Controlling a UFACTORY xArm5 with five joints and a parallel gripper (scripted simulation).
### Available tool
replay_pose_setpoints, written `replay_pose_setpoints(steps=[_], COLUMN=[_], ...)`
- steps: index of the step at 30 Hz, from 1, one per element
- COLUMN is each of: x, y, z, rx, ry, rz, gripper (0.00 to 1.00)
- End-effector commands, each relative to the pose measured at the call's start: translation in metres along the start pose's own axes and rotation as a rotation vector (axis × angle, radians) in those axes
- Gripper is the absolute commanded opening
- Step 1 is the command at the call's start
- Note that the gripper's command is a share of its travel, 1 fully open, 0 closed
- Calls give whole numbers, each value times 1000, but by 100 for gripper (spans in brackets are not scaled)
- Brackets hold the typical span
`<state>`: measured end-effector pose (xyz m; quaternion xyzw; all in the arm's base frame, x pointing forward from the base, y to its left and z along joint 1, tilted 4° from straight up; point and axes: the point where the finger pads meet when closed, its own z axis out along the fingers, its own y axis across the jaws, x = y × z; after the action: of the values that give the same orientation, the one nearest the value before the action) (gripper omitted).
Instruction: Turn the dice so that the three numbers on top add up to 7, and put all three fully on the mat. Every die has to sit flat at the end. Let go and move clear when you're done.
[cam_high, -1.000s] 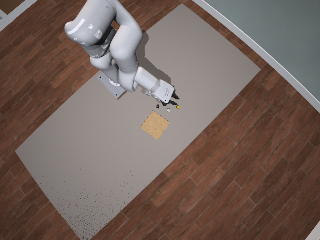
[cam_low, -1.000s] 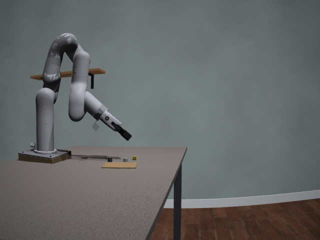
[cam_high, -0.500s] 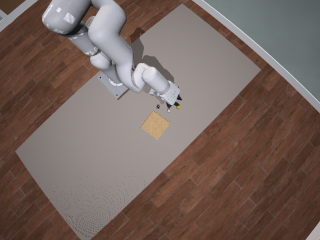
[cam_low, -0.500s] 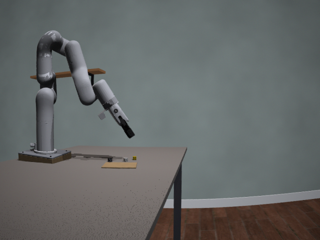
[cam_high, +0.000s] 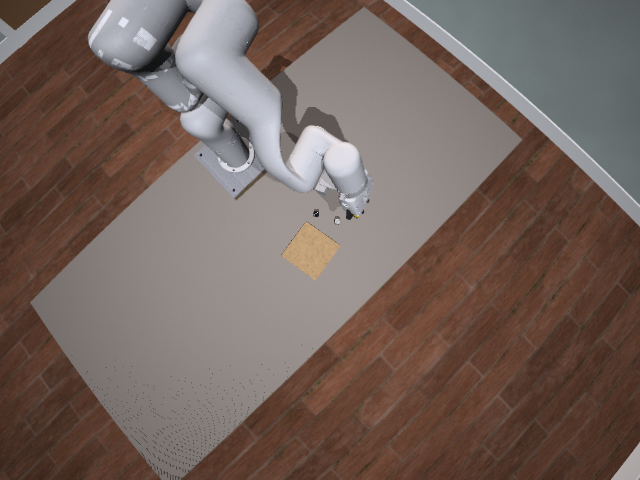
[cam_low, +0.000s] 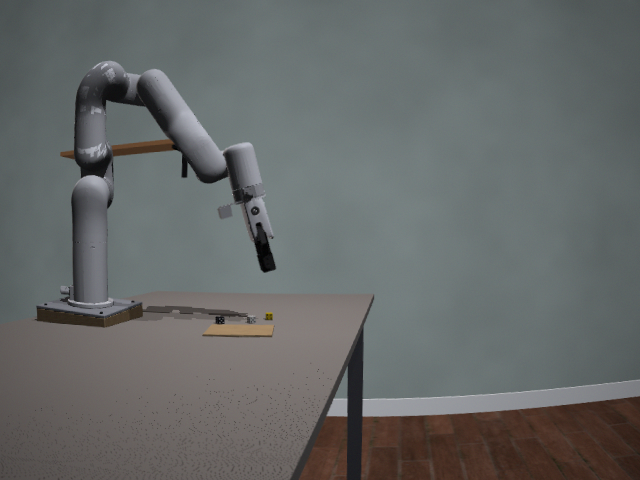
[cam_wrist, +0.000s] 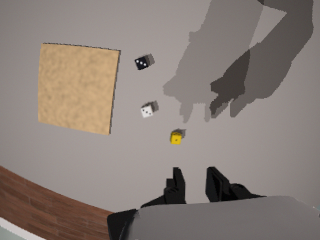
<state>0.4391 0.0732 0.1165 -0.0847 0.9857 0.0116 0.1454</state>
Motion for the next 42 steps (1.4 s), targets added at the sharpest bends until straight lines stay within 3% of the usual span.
replay_pose_setpoints(steps=[1,6,13,14,30,42], x=[-11,-16,-17,-17,-17,-15], y=[0,0,0,0,0,0], z=[0,-2,-2,-2,-2,2], rx=[0,1,1,1,-2,-36], ry=[160,242,256,256,256,255], rz=[11,19,20,20,0,-270], gripper=[31,31,31,100,100,100])
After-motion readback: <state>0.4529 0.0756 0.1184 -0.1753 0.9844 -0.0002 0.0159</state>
